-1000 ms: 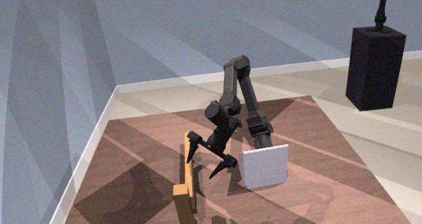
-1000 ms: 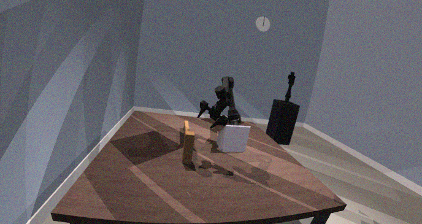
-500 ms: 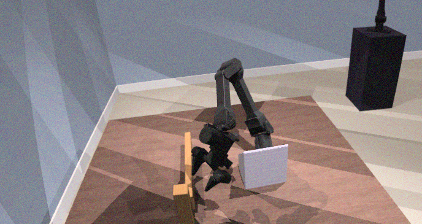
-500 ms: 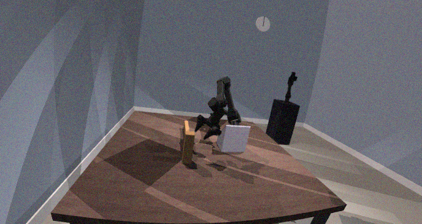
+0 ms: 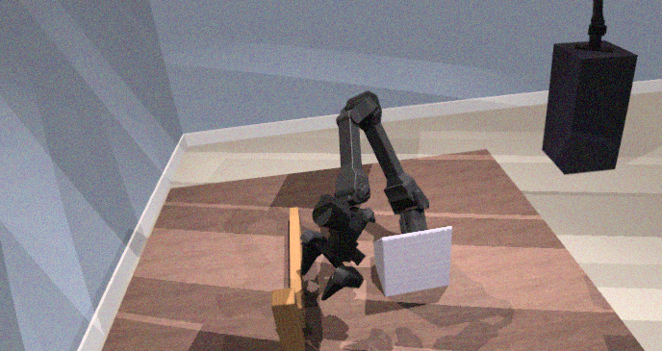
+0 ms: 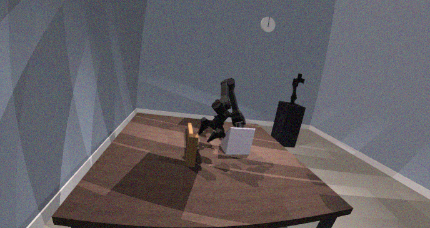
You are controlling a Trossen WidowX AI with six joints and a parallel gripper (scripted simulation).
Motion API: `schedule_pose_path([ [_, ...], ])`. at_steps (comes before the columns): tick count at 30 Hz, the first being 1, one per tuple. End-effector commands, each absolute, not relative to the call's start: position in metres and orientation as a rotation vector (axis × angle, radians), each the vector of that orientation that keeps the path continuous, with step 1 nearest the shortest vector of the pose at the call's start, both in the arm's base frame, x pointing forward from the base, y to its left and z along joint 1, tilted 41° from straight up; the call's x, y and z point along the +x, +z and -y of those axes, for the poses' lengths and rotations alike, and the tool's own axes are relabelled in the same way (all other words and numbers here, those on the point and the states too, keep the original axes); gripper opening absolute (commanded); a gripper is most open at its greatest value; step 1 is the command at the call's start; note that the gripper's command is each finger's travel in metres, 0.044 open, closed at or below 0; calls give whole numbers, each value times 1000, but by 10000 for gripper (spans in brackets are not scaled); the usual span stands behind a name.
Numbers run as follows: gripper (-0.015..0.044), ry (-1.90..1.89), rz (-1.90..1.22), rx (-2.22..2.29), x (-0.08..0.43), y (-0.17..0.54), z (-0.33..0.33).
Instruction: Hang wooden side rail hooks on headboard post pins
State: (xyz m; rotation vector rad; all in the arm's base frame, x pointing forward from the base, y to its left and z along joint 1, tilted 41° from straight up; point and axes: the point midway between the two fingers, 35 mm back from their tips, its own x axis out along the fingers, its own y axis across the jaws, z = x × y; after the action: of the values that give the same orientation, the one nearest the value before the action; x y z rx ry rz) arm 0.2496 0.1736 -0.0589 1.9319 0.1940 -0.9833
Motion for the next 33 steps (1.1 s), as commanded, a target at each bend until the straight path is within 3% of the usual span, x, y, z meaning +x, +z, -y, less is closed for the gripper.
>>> schedule_pose_path([
  [1,440,-981,-192,1925,250,-59,-173],
  [16,440,-771,-694,1106,266,-58,-156],
  [33,440,-205,-1086,191,280,-52,-137],
])
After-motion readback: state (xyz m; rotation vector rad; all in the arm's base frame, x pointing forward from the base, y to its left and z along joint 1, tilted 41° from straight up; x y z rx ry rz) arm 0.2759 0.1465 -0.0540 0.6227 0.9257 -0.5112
